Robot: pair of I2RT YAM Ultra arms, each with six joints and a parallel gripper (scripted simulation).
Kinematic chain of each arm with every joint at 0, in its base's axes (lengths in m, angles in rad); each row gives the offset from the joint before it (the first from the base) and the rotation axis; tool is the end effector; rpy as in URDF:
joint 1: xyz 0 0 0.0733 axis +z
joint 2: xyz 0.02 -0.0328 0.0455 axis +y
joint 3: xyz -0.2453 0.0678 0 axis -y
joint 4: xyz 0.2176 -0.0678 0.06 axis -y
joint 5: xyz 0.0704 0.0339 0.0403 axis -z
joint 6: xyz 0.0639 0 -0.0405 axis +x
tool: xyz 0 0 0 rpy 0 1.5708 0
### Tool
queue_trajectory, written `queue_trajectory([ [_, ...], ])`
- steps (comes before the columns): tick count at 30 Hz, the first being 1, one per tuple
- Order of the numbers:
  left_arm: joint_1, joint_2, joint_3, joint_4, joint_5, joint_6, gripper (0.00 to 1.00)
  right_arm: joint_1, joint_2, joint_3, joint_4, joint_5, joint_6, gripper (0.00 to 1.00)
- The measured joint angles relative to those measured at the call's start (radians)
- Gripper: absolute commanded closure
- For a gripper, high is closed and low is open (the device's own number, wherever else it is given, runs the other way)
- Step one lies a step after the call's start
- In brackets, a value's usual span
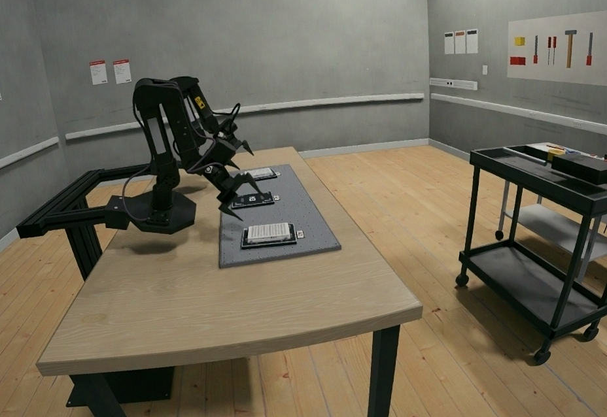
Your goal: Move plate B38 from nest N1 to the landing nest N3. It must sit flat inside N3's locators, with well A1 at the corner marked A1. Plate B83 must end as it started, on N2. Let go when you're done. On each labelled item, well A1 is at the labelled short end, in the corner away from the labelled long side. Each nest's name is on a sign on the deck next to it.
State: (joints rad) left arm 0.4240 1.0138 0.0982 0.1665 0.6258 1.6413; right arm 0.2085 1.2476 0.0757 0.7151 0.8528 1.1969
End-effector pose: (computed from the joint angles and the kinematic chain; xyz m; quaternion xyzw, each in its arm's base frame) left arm 0.1606 0.0326 0.1077 0.5996 0.6453 0.1816 0.4371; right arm 0.1885 -0.0082 0.1244 0.5591 0.5767 0.0432 0.5942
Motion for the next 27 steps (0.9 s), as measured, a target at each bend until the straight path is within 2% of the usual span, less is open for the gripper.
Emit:
queue_trajectory([
  [5,-0.030,0.050,0.042,-0.040,-0.053,-0.127,0.00,0.132,0.000,0.000,0.018,-0.050,-0.129,0.00],
  [14,-0.106,0.152,0.183,-0.136,-0.189,-0.437,0.00,0.357,0.034,0.040,0.068,-0.159,-0.403,0.00],
  [19,-0.140,0.188,0.240,-0.192,-0.261,-0.583,0.00,0.417,0.065,0.053,0.104,-0.209,-0.522,0.00],
  [27,-0.221,0.294,0.383,-0.304,-0.400,-0.877,0.00,0.613,0.115,0.081,0.172,-0.305,-0.760,0.00],
])
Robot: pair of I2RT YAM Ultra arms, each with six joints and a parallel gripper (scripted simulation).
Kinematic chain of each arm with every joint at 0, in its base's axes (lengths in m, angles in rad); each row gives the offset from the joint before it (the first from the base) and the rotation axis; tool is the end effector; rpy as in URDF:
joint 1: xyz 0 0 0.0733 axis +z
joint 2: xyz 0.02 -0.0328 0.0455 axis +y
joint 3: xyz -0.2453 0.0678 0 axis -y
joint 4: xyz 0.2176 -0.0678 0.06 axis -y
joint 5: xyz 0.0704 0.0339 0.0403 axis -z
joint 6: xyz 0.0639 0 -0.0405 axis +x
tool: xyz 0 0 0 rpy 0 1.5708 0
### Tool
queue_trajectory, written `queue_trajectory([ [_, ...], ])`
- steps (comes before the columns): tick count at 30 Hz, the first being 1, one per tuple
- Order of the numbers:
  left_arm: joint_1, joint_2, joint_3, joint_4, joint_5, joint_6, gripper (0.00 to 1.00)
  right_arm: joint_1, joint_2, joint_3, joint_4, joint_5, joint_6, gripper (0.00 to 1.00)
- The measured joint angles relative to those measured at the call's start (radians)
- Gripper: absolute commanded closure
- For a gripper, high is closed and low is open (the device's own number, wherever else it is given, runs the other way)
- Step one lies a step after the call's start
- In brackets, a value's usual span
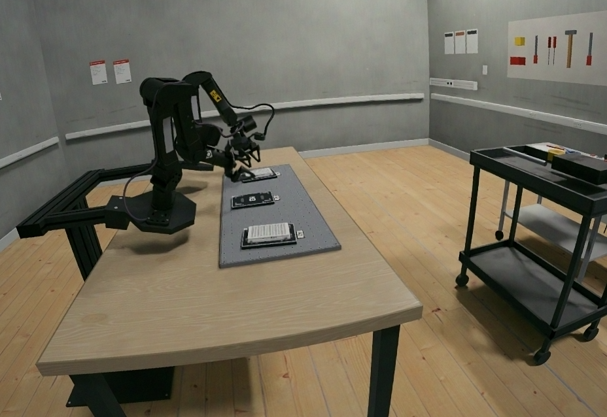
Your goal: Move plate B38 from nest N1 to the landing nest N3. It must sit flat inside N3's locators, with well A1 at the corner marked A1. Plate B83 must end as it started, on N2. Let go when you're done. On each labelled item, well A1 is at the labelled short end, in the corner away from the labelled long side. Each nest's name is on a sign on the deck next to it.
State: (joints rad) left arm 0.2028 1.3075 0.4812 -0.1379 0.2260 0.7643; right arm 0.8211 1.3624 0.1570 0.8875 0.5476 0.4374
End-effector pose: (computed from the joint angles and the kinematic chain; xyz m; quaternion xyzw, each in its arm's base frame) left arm 0.2213 0.0320 0.1272 0.2951 0.9018 0.0427 0.3128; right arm 0.1746 0.1403 0.1377 0.0069 0.7959 0.1551 0.5852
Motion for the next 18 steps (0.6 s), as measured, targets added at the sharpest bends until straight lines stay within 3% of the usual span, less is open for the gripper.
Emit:
queue_trajectory([
  [18,-0.157,0.203,0.288,-0.249,-0.297,-0.635,0.00,0.359,0.119,0.060,0.167,-0.209,-0.500,0.00],
])
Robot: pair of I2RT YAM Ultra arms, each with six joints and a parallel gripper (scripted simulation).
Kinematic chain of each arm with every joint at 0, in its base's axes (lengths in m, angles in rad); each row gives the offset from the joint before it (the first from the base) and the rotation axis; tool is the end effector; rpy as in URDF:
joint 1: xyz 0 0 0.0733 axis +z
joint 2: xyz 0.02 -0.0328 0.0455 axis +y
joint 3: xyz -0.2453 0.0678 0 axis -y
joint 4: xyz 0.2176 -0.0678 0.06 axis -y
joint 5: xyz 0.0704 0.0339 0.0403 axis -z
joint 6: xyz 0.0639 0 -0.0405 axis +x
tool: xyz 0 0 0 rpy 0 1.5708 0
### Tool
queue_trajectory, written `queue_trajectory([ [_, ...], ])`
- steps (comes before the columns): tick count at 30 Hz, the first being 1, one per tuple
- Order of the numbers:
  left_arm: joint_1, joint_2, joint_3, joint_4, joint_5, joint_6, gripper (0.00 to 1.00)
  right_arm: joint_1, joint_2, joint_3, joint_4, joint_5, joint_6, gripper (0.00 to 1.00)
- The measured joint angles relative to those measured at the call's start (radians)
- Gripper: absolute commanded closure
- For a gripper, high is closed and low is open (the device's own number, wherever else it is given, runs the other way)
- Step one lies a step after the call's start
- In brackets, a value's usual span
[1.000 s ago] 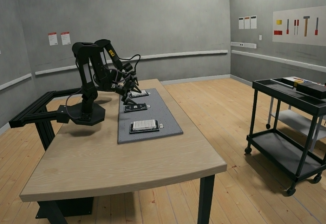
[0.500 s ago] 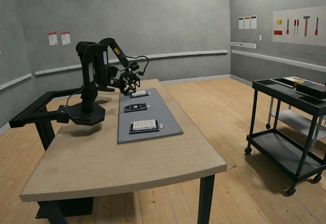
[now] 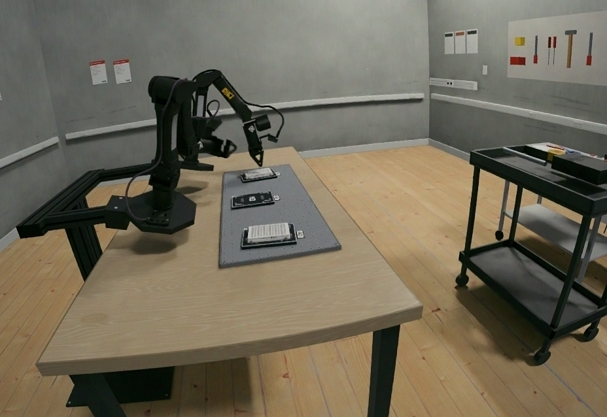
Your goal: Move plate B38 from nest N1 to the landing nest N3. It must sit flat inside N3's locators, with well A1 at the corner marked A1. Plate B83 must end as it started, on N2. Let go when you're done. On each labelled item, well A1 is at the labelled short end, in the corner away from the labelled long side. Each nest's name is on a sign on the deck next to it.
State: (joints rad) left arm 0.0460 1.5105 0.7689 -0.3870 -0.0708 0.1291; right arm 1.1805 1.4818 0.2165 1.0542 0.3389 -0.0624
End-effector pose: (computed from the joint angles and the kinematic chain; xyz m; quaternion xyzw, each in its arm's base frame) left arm 0.2629 0.0177 0.1396 0.0327 0.9745 0.0536 0.2153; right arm 0.1132 0.2222 0.1461 -0.3601 0.6849 0.2175 0.5949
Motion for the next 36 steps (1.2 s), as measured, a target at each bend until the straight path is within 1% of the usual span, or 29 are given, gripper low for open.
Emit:
queue_trajectory([
  [4,-0.052,0.050,0.049,-0.060,-0.067,-0.110,0.00,0.072,0.030,0.016,0.035,-0.045,-0.094,0.00],
  [10,-0.100,0.112,0.068,-0.130,-0.106,-0.191,0.00,0.102,0.061,0.029,0.063,-0.077,-0.154,0.00],
  [24,-0.110,0.160,0.087,-0.140,-0.109,-0.211,0.00,0.105,0.069,0.031,0.069,-0.082,-0.168,0.00],
  [36,-0.099,0.215,0.087,-0.088,-0.109,-0.210,0.00,0.105,0.069,0.031,0.069,-0.082,-0.169,0.00],
])
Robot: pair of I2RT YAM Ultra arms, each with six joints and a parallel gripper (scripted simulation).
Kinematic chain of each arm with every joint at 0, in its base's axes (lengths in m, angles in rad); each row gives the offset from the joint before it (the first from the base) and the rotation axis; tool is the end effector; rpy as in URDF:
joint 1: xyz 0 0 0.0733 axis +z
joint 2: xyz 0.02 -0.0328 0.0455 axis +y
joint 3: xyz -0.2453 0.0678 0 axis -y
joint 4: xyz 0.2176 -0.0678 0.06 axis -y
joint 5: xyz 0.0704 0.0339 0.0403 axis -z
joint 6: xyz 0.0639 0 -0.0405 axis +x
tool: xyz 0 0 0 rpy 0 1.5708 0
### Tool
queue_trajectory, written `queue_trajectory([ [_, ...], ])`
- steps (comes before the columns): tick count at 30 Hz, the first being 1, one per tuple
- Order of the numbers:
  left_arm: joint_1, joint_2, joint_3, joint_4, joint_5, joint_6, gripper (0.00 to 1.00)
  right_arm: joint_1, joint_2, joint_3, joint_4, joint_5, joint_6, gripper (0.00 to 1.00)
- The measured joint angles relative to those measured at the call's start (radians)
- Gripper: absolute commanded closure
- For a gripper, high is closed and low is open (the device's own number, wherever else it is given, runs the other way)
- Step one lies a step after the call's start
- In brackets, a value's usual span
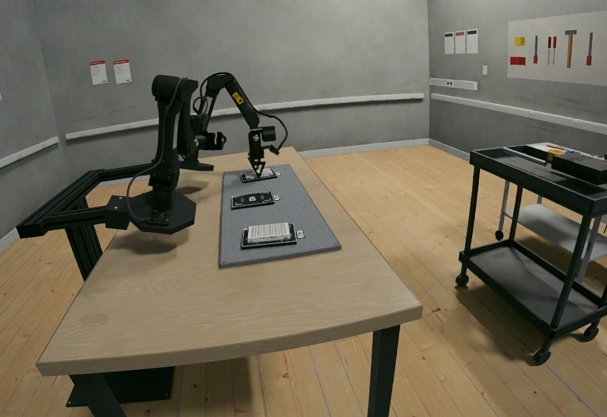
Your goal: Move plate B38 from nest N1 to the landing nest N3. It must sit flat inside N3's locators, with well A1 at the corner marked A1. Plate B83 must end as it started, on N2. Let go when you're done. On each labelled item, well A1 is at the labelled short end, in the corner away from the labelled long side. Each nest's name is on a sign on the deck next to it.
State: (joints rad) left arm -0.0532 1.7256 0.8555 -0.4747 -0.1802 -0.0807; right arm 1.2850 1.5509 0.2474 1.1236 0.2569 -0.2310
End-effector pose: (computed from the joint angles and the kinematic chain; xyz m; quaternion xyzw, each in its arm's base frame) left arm 0.2739 -0.0020 0.1036 -0.0238 0.9894 0.0817 0.1180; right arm 0.0880 0.2457 0.1462 -0.4639 0.6094 0.2346 0.5987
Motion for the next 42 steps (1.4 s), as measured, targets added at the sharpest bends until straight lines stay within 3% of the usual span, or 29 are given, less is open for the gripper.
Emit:
queue_trajectory([
  [19,0.000,0.003,0.000,0.014,-0.005,0.000,0.21,0.000,0.000,0.000,0.000,0.000,0.000,0.00],
  [20,0.000,0.003,0.000,0.014,-0.005,0.000,0.33,0.000,0.000,0.000,0.000,0.000,0.000,0.00],
  [21,0.000,0.003,-0.001,0.015,-0.005,0.000,0.21,0.000,0.000,0.000,0.000,0.000,0.000,0.00],
  [22,0.000,0.002,-0.002,0.017,-0.005,0.001,0.19,0.000,0.000,0.000,0.000,0.000,0.000,0.00],
  [27,0.000,-0.008,-0.002,0.006,-0.006,-0.002,0.19,0.000,0.000,0.000,0.000,0.000,0.000,0.00],
  [35,-0.022,-0.122,0.018,-0.109,-0.011,-0.020,0.19,0.000,0.000,0.000,0.000,0.000,0.000,0.00],
  [42,-0.045,-0.125,0.024,-0.133,-0.030,-0.082,0.19,0.000,0.000,0.000,0.000,0.000,0.000,0.00],
])
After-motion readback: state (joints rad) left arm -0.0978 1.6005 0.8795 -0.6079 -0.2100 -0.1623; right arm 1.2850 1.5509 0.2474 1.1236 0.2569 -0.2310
